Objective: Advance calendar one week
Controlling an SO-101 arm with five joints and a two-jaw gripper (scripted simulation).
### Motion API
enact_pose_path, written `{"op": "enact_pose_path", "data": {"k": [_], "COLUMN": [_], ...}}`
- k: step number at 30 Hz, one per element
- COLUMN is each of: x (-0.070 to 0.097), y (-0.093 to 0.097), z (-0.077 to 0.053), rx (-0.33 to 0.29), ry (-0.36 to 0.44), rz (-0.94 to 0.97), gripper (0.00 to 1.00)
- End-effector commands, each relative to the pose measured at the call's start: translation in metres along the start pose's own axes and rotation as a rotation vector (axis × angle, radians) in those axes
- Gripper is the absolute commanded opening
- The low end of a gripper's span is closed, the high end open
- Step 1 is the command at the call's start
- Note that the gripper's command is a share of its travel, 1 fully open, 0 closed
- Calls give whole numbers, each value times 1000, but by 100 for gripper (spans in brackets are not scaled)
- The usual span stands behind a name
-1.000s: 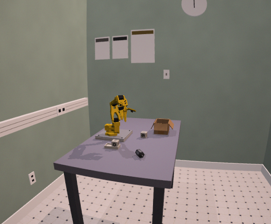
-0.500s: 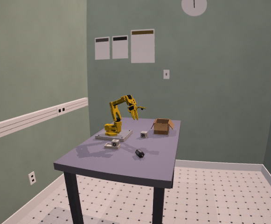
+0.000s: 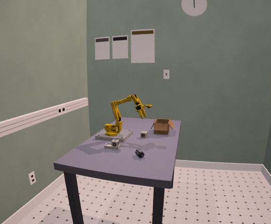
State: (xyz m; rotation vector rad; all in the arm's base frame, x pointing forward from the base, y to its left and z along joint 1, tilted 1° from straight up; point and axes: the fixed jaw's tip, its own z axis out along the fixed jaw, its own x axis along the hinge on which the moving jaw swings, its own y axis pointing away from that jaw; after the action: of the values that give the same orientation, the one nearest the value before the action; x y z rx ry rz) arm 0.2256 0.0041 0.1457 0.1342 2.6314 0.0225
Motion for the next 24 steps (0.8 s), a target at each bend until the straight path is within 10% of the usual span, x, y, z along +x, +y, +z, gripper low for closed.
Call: {"op": "enact_pose_path", "data": {"k": [1,24], "x": [-3,5], "y": [25,71], "z": [1,-1], "rx": [-54,-150], "ry": [-3,26], "rz": [34,81], "gripper": [35,35]}}
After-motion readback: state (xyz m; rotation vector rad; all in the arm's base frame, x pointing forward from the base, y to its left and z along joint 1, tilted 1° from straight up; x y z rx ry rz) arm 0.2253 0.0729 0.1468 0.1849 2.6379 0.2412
